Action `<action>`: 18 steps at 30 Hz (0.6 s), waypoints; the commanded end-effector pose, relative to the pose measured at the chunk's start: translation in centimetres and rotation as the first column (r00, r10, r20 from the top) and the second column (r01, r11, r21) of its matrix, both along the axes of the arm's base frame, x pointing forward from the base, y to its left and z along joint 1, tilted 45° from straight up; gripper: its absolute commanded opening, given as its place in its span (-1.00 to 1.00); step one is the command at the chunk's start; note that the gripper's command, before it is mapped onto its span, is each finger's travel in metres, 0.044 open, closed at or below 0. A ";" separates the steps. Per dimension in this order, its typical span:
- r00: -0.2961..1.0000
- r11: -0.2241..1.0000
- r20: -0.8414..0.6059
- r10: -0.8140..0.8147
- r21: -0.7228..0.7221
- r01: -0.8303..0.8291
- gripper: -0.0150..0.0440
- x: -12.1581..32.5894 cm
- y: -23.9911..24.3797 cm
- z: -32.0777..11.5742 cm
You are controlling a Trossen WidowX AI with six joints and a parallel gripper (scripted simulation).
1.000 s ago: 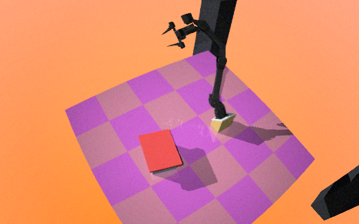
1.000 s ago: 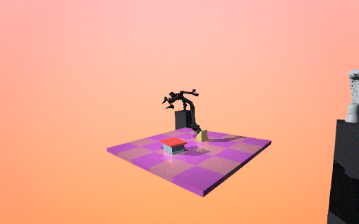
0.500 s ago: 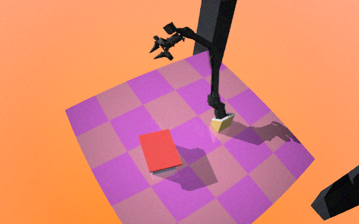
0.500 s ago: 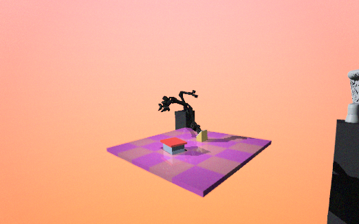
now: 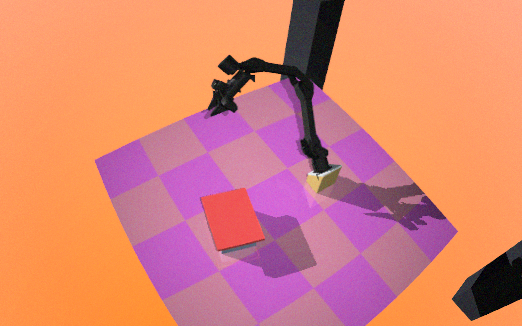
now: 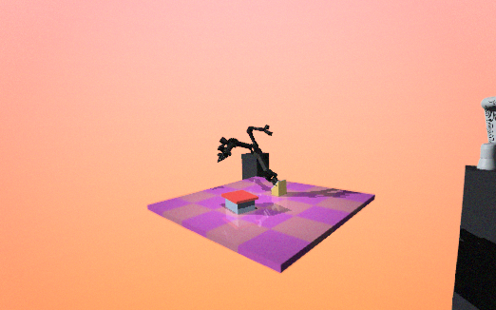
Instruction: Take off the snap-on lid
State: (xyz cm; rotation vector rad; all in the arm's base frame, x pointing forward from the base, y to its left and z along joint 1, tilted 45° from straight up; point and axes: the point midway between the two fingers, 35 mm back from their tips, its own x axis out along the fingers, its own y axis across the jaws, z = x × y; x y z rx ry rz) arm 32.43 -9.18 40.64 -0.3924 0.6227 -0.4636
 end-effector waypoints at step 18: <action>0.859 0.782 0.147 -0.490 0.511 0.358 0.31 6.0 11.7 -20.4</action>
